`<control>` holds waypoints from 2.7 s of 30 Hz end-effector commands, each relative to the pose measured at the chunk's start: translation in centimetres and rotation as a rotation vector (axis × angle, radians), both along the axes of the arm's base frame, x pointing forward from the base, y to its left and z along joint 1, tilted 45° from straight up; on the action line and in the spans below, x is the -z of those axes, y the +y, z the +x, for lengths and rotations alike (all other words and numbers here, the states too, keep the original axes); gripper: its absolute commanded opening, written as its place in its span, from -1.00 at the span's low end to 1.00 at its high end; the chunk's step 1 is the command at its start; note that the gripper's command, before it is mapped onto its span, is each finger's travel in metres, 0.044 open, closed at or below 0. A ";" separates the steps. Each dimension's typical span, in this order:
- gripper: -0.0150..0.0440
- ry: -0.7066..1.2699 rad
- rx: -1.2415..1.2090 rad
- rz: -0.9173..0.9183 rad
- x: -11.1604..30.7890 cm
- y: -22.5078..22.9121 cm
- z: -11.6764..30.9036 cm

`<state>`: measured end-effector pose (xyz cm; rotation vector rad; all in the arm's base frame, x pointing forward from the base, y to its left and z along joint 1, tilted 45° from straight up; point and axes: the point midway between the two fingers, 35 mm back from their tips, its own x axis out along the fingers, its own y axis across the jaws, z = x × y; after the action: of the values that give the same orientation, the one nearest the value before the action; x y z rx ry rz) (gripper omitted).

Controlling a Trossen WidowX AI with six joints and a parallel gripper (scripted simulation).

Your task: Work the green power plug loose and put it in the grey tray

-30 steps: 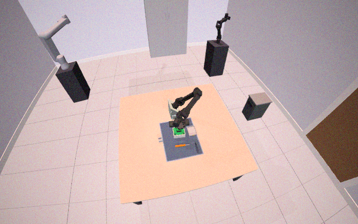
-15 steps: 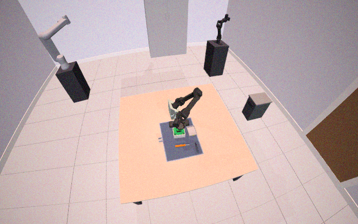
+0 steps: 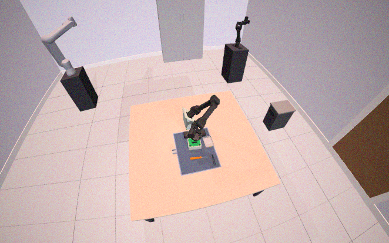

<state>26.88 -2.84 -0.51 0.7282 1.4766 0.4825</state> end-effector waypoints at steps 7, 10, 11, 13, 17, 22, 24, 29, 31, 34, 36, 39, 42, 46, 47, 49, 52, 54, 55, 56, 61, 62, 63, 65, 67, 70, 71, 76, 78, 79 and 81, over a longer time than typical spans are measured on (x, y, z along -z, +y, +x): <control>-0.49 0.014 0.000 -0.065 -1.7 -0.8 -0.1; -0.49 0.018 -0.001 -0.085 -1.8 -0.6 -0.1; -0.49 0.016 -0.001 -0.074 -1.7 -0.8 -0.1; -0.49 0.009 0.002 -0.030 -1.5 -1.1 -0.1; -0.49 -0.008 0.009 0.085 -0.8 -1.8 -0.3; -0.49 -0.015 0.011 0.136 -0.5 -2.1 -0.4; -0.49 -0.012 0.010 0.112 -0.6 -1.9 -0.3; -0.49 0.008 0.003 -0.022 -1.6 -1.3 -0.2; -0.49 0.016 -0.001 -0.078 -2.1 -1.0 -0.1; -0.49 0.024 -0.004 -0.128 -2.4 -0.8 0.0; -0.49 0.025 -0.004 -0.131 -2.5 -0.8 0.0; -0.49 0.018 -0.001 -0.089 -2.3 -1.1 -0.1; -0.49 0.005 0.004 -0.006 -1.8 -1.7 -0.2; -0.49 -0.011 0.010 0.103 -1.1 -2.3 -0.4; -0.49 -0.013 0.011 0.121 -1.1 -2.5 -0.4; -0.49 -0.016 0.011 0.138 -1.0 -2.6 -0.4; -0.49 -0.012 0.010 0.115 -1.1 -2.5 -0.4; -0.49 -0.006 0.008 0.071 -1.4 -2.2 -0.3; -0.49 -0.002 0.007 0.044 -1.6 -2.1 -0.3; -0.49 0.003 0.005 0.014 -1.9 -2.0 -0.3; -0.49 0.022 -0.003 -0.115 -2.8 -1.3 -0.1; -0.49 0.024 -0.004 -0.127 -2.9 -1.3 -0.1; -0.49 0.025 -0.004 -0.133 -3.0 -1.3 -0.1; -0.49 0.024 -0.004 -0.125 -3.0 -1.4 -0.1; -0.49 0.019 -0.002 -0.093 -2.8 -1.6 -0.1; -0.49 0.006 0.003 -0.012 -2.3 -2.1 -0.3; -0.49 0.002 0.005 0.018 -2.1 -2.3 -0.3; -0.49 -0.014 0.011 0.131 -1.5 -3.0 -0.5; -0.49 -0.015 0.011 0.137 -1.5 -3.1 -0.5; -0.49 -0.014 0.011 0.131 -1.5 -3.1 -0.5; -0.49 -0.010 0.009 0.099 -1.7 -2.9 -0.4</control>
<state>26.66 -4.54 0.55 0.8053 1.4500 0.6046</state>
